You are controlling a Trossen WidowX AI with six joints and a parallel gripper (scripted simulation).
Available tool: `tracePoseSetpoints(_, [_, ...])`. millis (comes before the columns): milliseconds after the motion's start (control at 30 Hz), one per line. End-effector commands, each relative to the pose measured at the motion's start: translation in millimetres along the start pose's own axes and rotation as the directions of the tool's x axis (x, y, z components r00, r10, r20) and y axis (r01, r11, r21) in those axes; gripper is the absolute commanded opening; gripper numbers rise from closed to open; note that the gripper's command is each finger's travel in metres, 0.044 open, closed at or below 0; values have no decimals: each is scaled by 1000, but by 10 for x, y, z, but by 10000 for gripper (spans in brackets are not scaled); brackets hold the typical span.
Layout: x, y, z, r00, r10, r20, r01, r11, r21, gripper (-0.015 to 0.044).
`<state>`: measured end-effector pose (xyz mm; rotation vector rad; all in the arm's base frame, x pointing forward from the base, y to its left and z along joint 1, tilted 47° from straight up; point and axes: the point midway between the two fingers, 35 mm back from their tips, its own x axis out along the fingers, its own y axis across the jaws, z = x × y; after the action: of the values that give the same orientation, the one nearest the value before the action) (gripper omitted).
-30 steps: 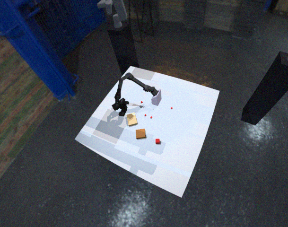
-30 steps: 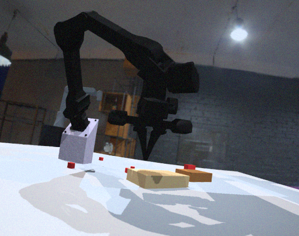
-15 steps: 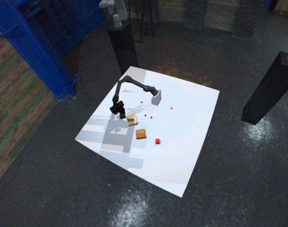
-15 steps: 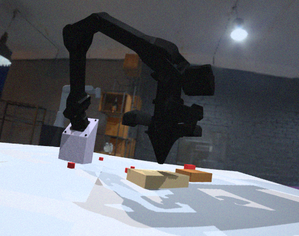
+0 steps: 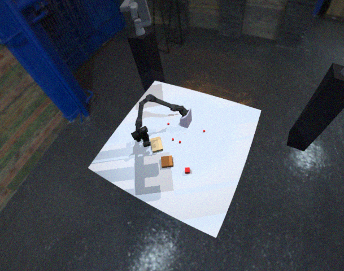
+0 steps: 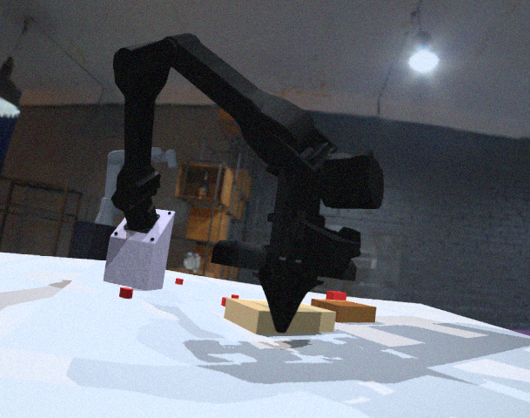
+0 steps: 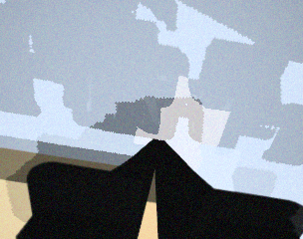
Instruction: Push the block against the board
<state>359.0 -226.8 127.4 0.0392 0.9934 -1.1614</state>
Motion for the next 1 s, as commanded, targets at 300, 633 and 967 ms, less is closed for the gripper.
tracePoseSetpoints(300, [58, 46, -90, 1000, 6, -2, -6, 1000, -18, 0])
tracePoseSetpoints(633, [58, 52, -169, 1000, 6, -3, -6, 1000, -18, 0])
tracePoseSetpoints(967, [58, 55, -249, 1000, 6, -3, -6, 1000, -18, 0])
